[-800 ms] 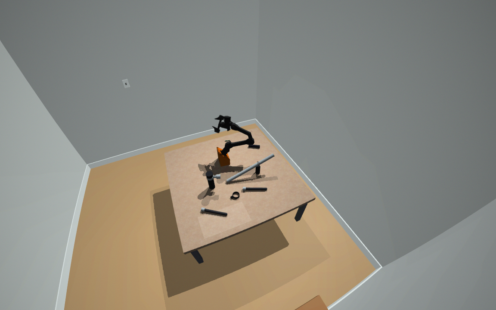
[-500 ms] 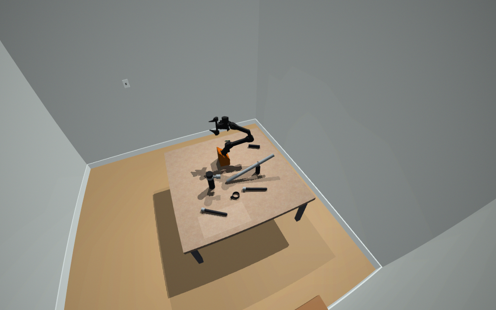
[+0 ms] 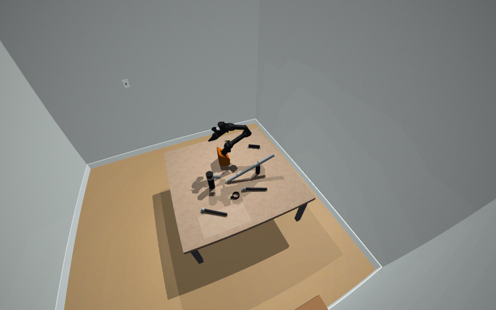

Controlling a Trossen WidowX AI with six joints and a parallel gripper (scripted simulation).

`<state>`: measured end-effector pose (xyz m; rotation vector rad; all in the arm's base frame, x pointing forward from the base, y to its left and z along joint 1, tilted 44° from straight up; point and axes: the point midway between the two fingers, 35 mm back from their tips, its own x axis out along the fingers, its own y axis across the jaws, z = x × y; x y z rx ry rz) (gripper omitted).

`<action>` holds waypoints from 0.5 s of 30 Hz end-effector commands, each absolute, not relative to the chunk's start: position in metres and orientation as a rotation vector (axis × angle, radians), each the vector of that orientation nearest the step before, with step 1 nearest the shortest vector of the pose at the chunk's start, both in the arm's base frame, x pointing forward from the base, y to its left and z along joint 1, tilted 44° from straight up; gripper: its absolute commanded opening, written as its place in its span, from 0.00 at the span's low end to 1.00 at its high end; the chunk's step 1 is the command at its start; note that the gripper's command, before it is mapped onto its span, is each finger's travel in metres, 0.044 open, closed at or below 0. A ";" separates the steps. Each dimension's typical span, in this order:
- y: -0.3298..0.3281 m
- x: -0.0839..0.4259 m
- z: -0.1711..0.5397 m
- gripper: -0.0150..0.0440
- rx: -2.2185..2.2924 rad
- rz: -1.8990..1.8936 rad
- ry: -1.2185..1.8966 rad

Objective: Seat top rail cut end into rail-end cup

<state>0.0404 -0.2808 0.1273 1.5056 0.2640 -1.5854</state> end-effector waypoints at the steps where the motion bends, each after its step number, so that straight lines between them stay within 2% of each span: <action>1: -0.258 0.117 0.119 1.00 1.341 -1.098 0.651; 8: -0.207 0.195 0.119 1.00 1.072 -0.480 0.905; 15: -0.141 0.252 0.130 1.00 0.790 0.116 0.948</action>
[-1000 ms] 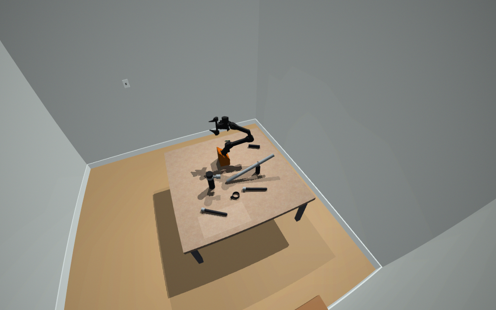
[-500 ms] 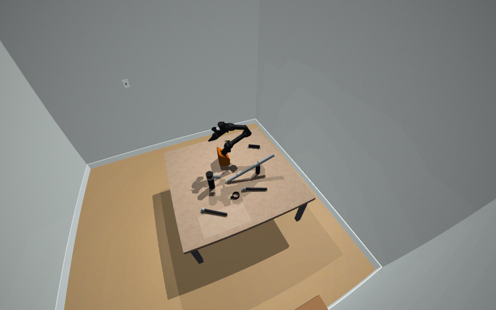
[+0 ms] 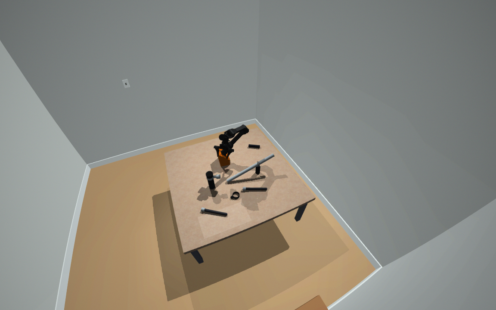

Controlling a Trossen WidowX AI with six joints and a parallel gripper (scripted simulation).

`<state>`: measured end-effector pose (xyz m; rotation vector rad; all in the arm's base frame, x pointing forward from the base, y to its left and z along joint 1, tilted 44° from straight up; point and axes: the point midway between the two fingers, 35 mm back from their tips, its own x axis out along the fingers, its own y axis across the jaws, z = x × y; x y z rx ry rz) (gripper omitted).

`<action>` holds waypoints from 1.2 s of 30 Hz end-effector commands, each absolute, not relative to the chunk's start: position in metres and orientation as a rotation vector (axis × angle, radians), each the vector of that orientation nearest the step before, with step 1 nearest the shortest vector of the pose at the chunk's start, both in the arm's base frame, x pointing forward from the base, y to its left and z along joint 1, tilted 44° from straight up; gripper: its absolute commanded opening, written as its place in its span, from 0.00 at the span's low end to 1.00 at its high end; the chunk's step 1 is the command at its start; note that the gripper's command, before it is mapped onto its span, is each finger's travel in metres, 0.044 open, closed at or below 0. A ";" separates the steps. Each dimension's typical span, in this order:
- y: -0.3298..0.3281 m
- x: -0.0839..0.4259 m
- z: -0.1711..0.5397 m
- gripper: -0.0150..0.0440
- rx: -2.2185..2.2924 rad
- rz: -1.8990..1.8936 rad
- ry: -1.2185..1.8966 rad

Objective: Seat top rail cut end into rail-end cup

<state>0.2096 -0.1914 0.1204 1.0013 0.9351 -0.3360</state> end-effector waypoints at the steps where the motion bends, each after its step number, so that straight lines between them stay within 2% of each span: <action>1: -0.131 0.259 0.133 1.00 0.752 0.198 0.937; 5: -0.103 0.277 0.141 1.00 0.648 0.424 0.883; 17: -0.106 0.278 0.137 1.00 0.603 0.440 0.874; 31: -0.192 0.291 0.028 1.00 -0.534 0.762 0.639; 36: -0.196 0.290 0.022 1.00 -0.592 0.780 0.626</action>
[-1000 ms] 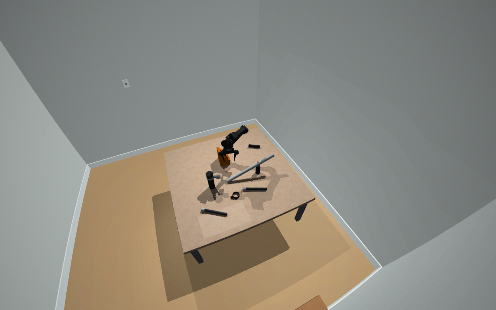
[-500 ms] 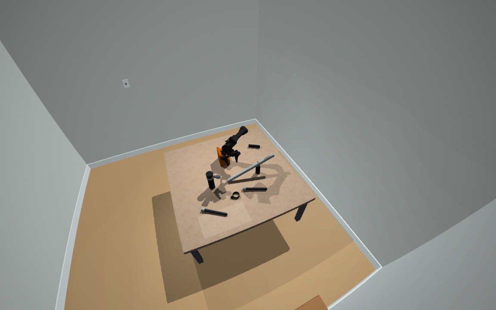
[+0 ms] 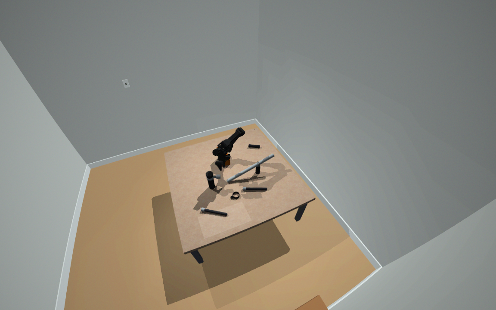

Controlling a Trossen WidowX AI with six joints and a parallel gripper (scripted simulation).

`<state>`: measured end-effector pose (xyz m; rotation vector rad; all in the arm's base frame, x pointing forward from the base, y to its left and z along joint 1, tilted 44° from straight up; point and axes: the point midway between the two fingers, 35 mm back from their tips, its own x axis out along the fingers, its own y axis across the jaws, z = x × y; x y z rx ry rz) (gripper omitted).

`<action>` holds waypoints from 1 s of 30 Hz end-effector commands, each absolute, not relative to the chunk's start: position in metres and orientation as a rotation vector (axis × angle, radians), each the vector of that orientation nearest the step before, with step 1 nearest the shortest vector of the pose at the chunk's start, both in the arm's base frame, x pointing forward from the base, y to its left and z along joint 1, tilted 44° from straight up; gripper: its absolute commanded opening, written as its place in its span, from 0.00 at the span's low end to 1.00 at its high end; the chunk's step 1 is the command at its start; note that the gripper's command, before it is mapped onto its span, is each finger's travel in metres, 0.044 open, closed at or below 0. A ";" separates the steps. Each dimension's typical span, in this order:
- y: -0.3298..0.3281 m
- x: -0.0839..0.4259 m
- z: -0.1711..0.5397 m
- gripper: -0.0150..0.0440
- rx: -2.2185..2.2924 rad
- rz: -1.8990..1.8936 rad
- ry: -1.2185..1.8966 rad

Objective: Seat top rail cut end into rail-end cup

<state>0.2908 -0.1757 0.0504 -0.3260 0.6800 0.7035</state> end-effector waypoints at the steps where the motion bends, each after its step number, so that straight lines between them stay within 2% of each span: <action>1: -0.196 0.290 0.022 1.00 -0.592 0.780 0.626; 30: -0.171 0.302 -0.011 1.00 -0.593 0.780 0.626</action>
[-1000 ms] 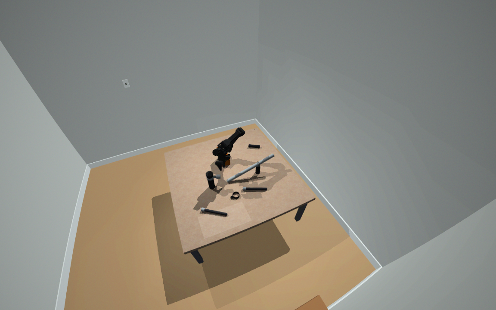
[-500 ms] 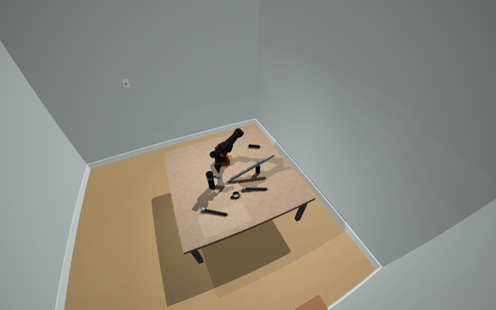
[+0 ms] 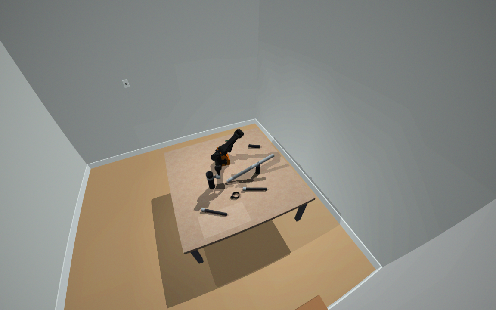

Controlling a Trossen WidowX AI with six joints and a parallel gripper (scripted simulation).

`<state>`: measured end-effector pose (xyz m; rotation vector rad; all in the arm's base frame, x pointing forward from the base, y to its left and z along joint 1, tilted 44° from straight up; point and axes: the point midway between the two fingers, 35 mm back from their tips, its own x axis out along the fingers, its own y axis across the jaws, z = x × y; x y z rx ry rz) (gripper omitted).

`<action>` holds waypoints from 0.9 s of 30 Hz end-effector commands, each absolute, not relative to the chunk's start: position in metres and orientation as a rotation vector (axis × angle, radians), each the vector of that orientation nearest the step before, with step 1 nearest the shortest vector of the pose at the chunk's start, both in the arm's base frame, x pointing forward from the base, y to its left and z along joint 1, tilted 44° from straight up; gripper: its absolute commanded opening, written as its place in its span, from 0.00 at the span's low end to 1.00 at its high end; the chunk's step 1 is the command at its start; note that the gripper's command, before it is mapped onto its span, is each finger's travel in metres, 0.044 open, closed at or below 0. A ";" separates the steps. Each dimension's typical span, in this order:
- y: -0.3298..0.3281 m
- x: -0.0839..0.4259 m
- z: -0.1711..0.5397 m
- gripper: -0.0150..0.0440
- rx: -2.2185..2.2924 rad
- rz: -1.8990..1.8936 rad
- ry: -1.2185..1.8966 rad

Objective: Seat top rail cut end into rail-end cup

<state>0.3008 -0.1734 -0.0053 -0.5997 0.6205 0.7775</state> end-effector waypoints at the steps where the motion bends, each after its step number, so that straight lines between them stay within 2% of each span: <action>1: -0.170 0.303 -0.012 1.00 -0.593 0.780 0.626; 27: -0.150 0.327 -0.041 1.00 -0.592 0.779 0.624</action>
